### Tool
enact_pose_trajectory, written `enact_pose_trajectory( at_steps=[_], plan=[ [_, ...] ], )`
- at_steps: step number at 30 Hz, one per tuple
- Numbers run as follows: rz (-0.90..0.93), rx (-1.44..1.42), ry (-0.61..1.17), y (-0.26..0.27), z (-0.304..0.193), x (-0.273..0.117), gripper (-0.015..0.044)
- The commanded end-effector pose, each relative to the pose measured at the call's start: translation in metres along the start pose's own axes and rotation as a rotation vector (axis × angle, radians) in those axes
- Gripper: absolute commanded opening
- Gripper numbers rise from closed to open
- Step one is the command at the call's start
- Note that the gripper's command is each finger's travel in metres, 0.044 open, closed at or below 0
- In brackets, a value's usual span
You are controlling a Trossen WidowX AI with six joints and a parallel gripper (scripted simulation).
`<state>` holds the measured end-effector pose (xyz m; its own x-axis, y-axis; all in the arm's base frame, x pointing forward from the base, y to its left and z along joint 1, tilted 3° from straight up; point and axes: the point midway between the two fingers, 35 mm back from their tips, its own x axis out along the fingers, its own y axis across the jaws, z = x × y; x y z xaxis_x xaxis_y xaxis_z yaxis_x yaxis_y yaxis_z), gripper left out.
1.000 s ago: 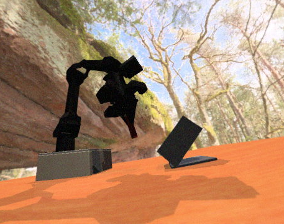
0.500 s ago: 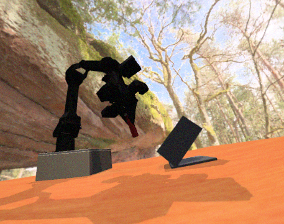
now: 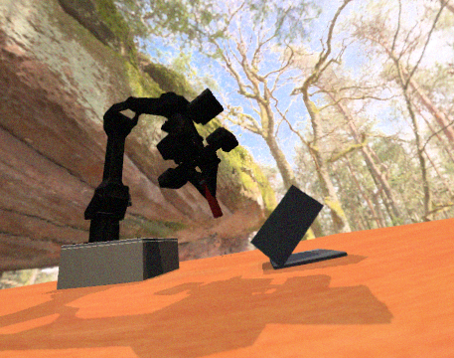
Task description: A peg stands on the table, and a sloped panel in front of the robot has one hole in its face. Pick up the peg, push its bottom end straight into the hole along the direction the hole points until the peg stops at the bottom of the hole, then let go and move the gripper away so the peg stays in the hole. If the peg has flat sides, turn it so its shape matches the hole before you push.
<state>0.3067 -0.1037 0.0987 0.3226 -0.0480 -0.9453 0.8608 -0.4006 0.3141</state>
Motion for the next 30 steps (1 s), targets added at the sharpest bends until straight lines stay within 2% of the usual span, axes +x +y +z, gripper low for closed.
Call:
enact_pose_trajectory(
  at_steps=[1, 30],
  plan=[
    [0.007, -0.039, 0.006, -0.0007, -0.0006, 0.0000, 0.0000],
    [0.075, -0.330, 0.020, 0.0011, -0.0030, -0.0037, 0.0000]
  ],
)
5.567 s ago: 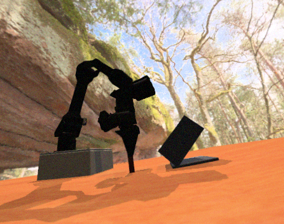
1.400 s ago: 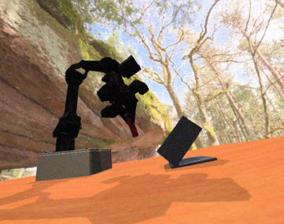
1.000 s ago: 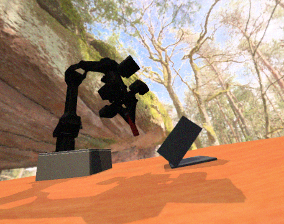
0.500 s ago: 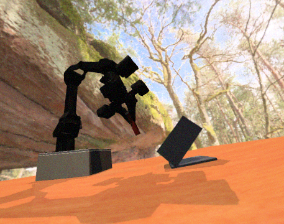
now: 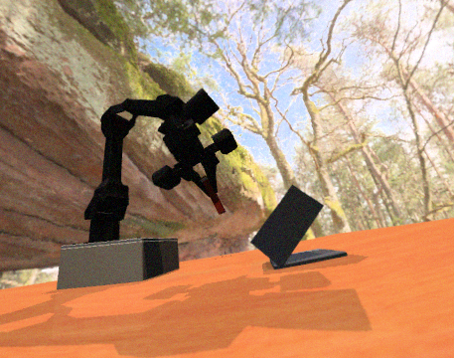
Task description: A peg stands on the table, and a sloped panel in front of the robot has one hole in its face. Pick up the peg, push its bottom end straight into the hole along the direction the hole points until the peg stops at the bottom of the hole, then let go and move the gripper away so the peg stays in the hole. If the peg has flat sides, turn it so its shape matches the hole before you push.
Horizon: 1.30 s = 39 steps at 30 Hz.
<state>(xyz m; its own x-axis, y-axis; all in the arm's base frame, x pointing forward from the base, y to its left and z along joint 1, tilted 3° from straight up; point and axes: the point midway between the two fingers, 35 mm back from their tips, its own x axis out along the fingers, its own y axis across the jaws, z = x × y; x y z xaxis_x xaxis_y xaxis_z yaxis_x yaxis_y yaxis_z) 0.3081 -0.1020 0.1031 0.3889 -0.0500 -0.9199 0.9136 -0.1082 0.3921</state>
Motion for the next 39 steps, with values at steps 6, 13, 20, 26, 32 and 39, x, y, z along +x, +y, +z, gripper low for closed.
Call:
enact_pose_trajectory(
  at_steps=[6, 13, 20, 26, 32, 39],
  plan=[
    [0.020, -0.090, 0.004, -0.0001, -0.0011, -0.0007, 0.0000],
    [0.037, -0.160, 0.003, 0.0005, -0.0016, -0.0016, 0.0000],
    [0.053, -0.231, 0.001, 0.0011, -0.0020, -0.0026, 0.0000],
    [0.068, -0.292, -0.001, 0.0016, -0.0024, -0.0034, 0.0000],
    [0.082, -0.352, -0.005, 0.0021, -0.0028, -0.0043, 0.0000],
    [0.098, -0.423, -0.010, 0.0027, -0.0032, -0.0053, 0.0000]
  ],
)
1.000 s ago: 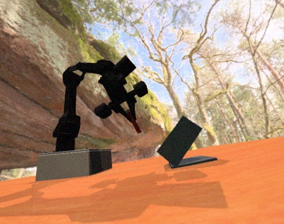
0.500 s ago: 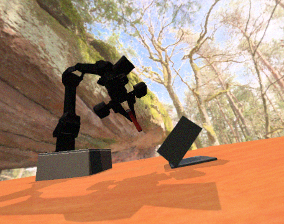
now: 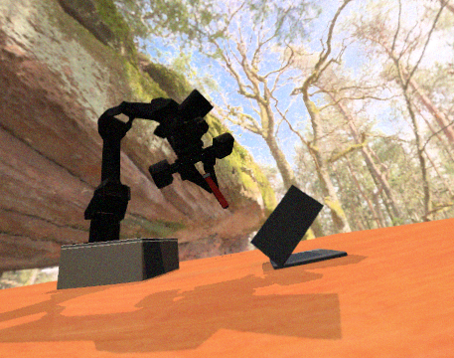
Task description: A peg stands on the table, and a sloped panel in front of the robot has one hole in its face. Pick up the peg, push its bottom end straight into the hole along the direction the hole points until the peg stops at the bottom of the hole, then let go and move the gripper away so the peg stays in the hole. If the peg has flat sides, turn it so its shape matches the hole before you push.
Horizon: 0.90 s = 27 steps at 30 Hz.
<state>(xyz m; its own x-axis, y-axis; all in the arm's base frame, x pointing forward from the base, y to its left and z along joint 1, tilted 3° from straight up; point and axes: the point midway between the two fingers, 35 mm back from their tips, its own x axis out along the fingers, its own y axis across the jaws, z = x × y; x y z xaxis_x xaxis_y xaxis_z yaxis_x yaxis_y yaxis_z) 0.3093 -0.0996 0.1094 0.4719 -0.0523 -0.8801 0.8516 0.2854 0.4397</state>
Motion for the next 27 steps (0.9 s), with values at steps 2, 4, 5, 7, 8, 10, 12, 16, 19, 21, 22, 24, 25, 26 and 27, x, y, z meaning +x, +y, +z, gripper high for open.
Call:
enact_pose_trajectory(
  at_steps=[2, 4, 5, 7, 8, 10, 12, 16, 19, 21, 22, 24, 25, 26, 27],
  plan=[
    [0.011, -0.050, 0.000, -0.0001, -0.0010, -0.0003, 0.0000],
    [0.015, -0.070, -0.002, 0.0001, -0.0011, -0.0005, 0.0000],
    [0.018, -0.080, -0.003, 0.0002, -0.0011, -0.0007, 0.0000],
    [0.022, -0.101, -0.005, 0.0004, -0.0011, -0.0010, 0.0000],
    [0.024, -0.111, -0.006, 0.0005, -0.0012, -0.0011, 0.0000],
    [0.029, -0.131, -0.008, 0.0007, -0.0012, -0.0014, 0.0000],
    [0.033, -0.151, -0.010, 0.0010, -0.0013, -0.0017, 0.0000],
    [0.041, -0.192, -0.014, 0.0014, -0.0014, -0.0023, 0.0000],
    [0.048, -0.222, -0.018, 0.0017, -0.0015, -0.0027, 0.0000],
    [0.052, -0.243, -0.020, 0.0019, -0.0016, -0.0030, 0.0000],
    [0.054, -0.253, -0.022, 0.0020, -0.0016, -0.0032, 0.0000],
    [0.058, -0.273, -0.024, 0.0022, -0.0016, -0.0035, 0.0000],
    [0.060, -0.283, -0.025, 0.0024, -0.0017, -0.0036, 0.0000],
    [0.062, -0.294, -0.027, 0.0025, -0.0017, -0.0038, 0.0000],
    [0.064, -0.304, -0.028, 0.0026, -0.0017, -0.0039, 0.0000]
  ],
)
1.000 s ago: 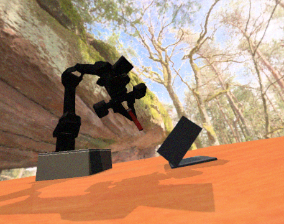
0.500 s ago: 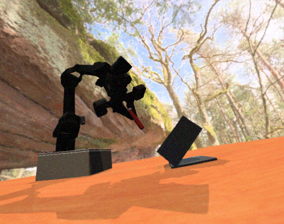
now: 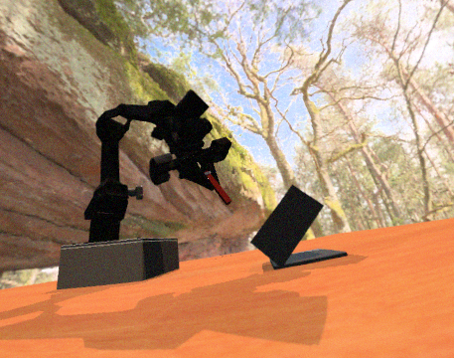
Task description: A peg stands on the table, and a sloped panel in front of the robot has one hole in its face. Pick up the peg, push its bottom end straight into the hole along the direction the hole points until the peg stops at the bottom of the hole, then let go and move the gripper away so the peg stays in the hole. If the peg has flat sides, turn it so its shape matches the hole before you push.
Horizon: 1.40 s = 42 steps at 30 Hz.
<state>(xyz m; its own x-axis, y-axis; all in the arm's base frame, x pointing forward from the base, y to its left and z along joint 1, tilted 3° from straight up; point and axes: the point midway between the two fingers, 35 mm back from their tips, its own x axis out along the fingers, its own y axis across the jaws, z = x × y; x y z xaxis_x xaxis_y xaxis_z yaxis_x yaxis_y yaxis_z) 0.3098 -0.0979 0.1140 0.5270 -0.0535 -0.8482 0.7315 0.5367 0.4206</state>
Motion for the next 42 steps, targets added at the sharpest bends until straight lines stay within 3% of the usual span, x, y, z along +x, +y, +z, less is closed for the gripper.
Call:
enact_pose_trajectory(
  at_steps=[1, 42],
  plan=[
    [0.009, -0.040, -0.002, 0.000, -0.001, 0.000, 0.0000],
    [0.073, -0.448, -0.074, 0.011, 0.003, 0.016, 0.0000]
  ],
)
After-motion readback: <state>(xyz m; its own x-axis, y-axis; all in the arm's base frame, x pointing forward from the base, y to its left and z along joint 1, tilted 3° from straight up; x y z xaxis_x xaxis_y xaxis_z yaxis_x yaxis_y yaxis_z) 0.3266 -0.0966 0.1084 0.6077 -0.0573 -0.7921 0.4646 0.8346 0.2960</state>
